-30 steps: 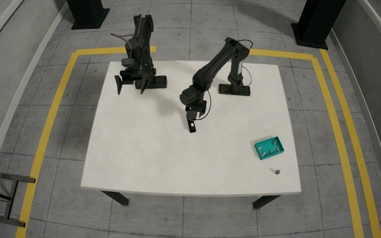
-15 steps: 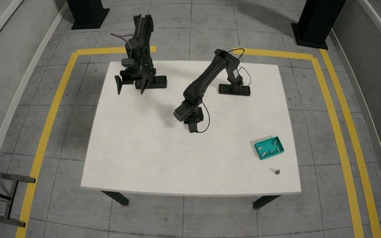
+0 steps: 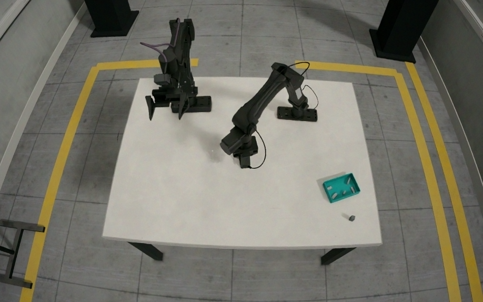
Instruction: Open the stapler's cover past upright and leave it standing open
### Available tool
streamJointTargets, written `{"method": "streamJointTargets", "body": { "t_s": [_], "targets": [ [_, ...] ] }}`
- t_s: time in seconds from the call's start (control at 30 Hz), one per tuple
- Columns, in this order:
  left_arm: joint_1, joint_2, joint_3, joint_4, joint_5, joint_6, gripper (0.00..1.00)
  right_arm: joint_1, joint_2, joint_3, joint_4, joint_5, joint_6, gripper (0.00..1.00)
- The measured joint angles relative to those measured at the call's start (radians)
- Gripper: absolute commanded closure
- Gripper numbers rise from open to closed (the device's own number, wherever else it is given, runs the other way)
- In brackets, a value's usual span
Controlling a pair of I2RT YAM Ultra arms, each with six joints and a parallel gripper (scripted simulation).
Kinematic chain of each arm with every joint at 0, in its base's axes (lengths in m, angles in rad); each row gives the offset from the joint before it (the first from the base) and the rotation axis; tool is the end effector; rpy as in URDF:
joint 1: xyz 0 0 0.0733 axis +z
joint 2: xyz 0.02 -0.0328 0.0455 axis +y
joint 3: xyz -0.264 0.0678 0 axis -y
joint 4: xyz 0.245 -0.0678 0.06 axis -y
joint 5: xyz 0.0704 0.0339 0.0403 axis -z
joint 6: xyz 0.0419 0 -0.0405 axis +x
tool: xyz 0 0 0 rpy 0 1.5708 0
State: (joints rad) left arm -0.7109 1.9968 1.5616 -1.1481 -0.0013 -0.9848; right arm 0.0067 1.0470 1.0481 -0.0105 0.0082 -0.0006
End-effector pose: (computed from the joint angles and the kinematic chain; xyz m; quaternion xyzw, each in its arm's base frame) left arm 0.2849 -0.2438 0.1980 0.1365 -0.9906 -0.0051 0.0037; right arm 0.2452 0.0024 0.4064 0.0003 0.7104 -0.0008 0.7038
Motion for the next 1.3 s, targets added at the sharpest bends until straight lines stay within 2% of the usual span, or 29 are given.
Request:
{"method": "streamJointTargets", "body": {
  "t_s": [1.3],
  "targets": [
    [0.0, 0.054, -0.127, 0.175, 0.0, 0.0, 0.41, 0.0, 0.0, 0.0, 0.0, 0.0, 0.0, 0.0]
  ]
}}
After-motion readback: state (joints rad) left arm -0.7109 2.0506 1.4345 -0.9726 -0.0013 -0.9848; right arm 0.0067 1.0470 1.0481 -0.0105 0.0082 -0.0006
